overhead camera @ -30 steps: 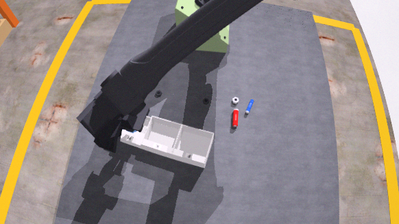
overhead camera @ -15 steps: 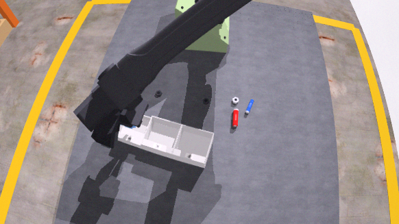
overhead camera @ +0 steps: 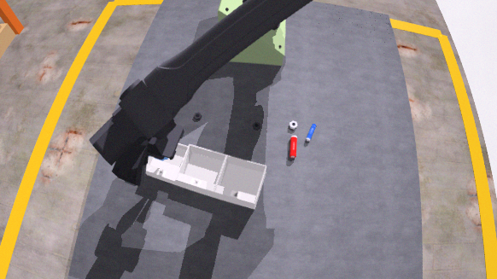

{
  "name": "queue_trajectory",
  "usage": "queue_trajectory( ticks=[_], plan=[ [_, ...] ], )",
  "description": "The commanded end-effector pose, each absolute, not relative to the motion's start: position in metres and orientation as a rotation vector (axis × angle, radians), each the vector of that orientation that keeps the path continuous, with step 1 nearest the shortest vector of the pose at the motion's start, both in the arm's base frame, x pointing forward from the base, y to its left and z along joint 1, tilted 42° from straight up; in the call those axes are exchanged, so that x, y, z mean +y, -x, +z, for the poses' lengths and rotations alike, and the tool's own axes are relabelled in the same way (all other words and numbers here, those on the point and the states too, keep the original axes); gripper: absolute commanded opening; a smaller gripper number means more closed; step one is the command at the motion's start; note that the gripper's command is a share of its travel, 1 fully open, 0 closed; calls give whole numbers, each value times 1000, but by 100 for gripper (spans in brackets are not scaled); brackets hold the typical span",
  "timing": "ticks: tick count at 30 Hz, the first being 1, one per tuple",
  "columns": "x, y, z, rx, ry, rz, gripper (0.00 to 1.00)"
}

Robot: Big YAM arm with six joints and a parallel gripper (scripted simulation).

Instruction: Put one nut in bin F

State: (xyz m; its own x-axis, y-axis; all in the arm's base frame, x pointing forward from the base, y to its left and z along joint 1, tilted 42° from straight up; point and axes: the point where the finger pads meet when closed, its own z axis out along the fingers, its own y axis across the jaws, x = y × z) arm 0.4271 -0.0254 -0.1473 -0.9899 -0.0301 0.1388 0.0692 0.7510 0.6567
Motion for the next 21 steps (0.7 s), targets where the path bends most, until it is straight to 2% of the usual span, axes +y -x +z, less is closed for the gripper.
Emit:
queue_trajectory(
  ticks=[1,21],
  plan=[
    [-63,-462,-117,-2904,31,-1061,9],
    [-56,-466,-111,-2889,-12,-1059,9]
  ],
)
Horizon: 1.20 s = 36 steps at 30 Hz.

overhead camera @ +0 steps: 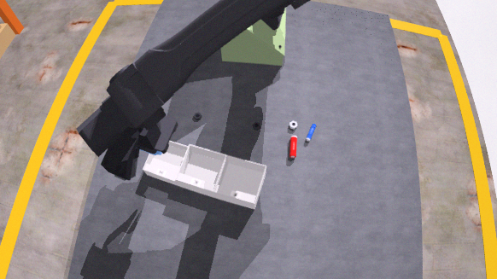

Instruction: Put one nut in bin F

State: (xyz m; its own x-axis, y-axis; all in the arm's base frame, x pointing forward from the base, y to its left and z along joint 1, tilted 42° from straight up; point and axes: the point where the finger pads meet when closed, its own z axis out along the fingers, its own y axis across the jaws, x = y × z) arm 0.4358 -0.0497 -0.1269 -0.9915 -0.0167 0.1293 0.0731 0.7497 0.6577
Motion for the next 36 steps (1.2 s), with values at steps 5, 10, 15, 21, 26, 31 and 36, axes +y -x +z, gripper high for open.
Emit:
queue_trajectory(
  ticks=[5,10,15,21,26,31,36],
  plan=[
    [-55,-467,-110,-2893,-13,-1058,9],
    [-55,-468,-110,-2896,-11,-1057,9],
    [-54,-469,-110,-2899,-10,-1055,9],
    [-24,-449,-94,-2863,18,-1065,9],
    [-9,-448,-81,-2862,18,-1067,9],
    [6,-447,-68,-2861,18,-1069,9],
    [18,-445,-58,-2860,18,-1067,9]
  ],
)
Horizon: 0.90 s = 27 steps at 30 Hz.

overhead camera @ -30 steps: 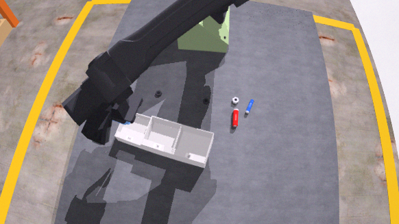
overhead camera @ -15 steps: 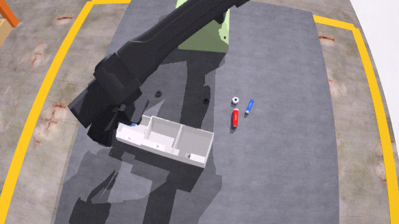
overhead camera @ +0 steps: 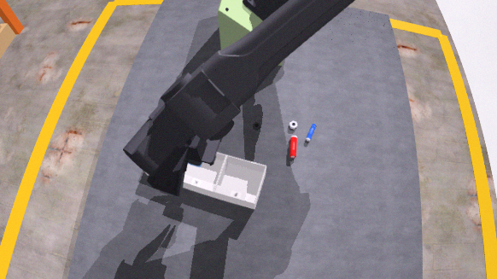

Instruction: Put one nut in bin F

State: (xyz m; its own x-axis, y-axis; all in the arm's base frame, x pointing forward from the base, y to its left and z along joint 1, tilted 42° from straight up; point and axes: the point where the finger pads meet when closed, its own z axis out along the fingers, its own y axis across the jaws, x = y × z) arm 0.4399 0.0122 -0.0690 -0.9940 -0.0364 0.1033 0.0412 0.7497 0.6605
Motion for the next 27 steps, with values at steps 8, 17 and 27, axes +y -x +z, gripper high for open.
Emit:
queue_trajectory(
  ticks=[8,17,27],
  plan=[
    [5,-440,-69,-2846,75,-1071,9],
    [2,-441,-64,-2862,72,-1071,9],
    [2,-441,-62,-2868,68,-1072,9]
  ],
)
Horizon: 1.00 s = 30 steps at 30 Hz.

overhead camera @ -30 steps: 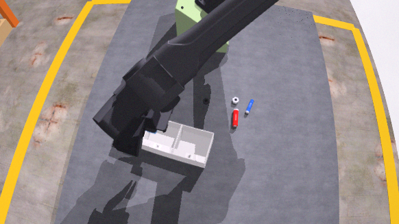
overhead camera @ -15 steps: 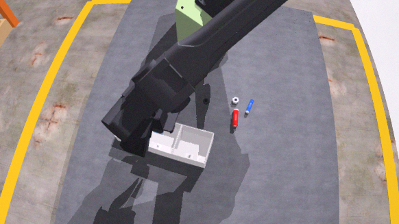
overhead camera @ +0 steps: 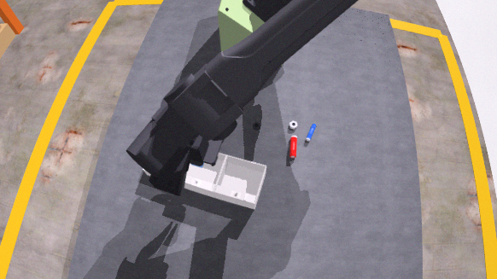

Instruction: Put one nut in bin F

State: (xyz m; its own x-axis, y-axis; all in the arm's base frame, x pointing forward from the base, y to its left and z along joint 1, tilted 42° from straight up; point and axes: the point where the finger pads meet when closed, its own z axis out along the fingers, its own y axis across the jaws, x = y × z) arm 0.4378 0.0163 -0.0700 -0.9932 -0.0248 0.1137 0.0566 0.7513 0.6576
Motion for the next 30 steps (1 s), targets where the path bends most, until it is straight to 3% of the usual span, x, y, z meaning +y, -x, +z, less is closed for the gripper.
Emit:
queue_trajectory(
  ticks=[1,30],
  plan=[
    [2,-440,-62,-2867,68,-1072,9],
    [59,-435,-105,-2858,17,-1073,9]
  ],
)
